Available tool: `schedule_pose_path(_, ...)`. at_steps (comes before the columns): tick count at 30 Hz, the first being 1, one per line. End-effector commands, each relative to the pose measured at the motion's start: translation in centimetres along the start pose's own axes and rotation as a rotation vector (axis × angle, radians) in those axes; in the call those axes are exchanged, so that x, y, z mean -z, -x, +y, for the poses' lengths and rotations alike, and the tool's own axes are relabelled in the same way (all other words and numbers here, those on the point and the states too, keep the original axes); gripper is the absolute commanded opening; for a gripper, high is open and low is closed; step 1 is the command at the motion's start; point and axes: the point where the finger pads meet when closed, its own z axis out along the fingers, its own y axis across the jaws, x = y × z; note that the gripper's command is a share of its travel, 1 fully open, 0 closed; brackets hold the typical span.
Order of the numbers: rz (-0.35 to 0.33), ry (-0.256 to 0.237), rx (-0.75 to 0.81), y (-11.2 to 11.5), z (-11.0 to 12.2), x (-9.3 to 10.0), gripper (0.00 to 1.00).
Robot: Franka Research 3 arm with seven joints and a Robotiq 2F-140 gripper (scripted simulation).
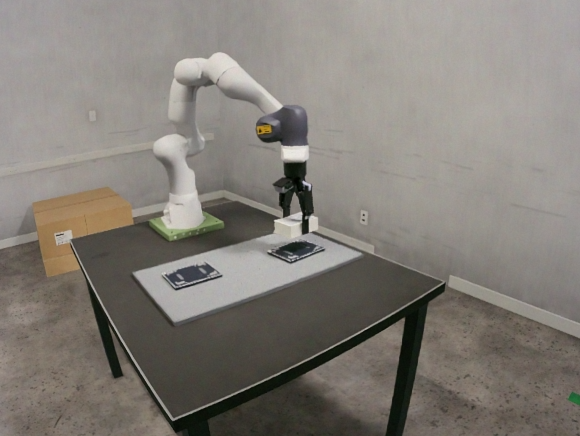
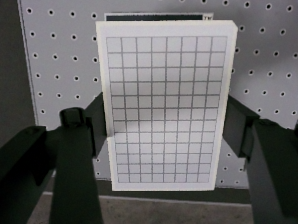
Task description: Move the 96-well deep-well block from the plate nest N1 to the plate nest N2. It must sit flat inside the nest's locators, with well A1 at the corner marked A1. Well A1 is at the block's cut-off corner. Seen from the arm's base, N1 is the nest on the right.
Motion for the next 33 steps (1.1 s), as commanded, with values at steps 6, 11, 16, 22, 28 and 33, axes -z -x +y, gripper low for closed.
schedule_pose_path(6,-0.001,-0.001,-0.006,0.0,-0.1,0.1,0.6)
schedule_pose_path(11,-0.001,-0.001,-0.006,0.0,-0.1,-0.4,0.6)
schedule_pose_path(16,-0.001,-0.001,-0.006,0.0,-0.1,-1.2,0.6)
schedule_pose_path(22,-0.001,-0.001,-0.006,0.0,-0.2,-1.9,0.6)
schedule_pose_path(28,-0.001,-0.001,-0.006,0.1,-0.3,-2.9,0.6)
schedule_pose_path(33,-0.001,-0.001,-0.006,0.1,-0.3,-3.7,0.6)
